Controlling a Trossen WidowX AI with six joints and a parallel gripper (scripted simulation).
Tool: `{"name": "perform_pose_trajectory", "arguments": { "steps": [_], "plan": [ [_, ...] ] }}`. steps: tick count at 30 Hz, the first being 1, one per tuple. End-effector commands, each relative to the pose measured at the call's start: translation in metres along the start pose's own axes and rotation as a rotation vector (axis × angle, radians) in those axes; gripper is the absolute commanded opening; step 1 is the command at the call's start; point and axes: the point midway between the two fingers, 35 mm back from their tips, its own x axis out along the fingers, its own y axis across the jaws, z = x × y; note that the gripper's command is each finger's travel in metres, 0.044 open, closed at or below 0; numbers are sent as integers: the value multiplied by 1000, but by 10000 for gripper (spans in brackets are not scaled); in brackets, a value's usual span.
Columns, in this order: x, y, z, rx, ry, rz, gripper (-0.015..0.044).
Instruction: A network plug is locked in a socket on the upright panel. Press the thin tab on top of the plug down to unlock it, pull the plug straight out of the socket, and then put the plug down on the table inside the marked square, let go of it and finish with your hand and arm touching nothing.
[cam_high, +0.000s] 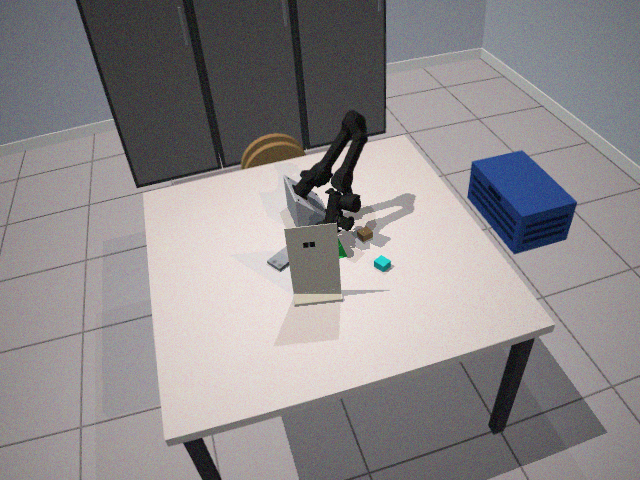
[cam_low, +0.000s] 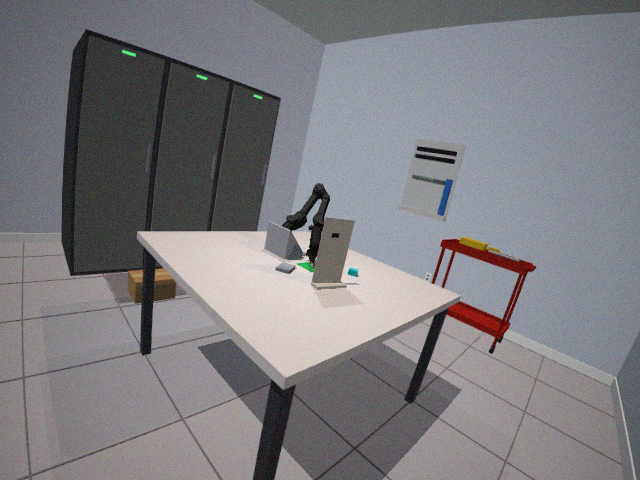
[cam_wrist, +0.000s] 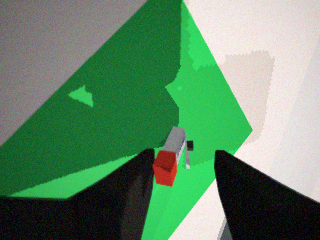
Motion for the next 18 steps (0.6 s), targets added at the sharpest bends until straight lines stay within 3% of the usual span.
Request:
{"name": "perform_pose_trajectory", "arguments": {
  "steps": [1,18],
  "plan": [
    [-2,0,0,-2,-1,1,156],
    [-13,-1,1,-1,0,-1,156]
  ]
}}
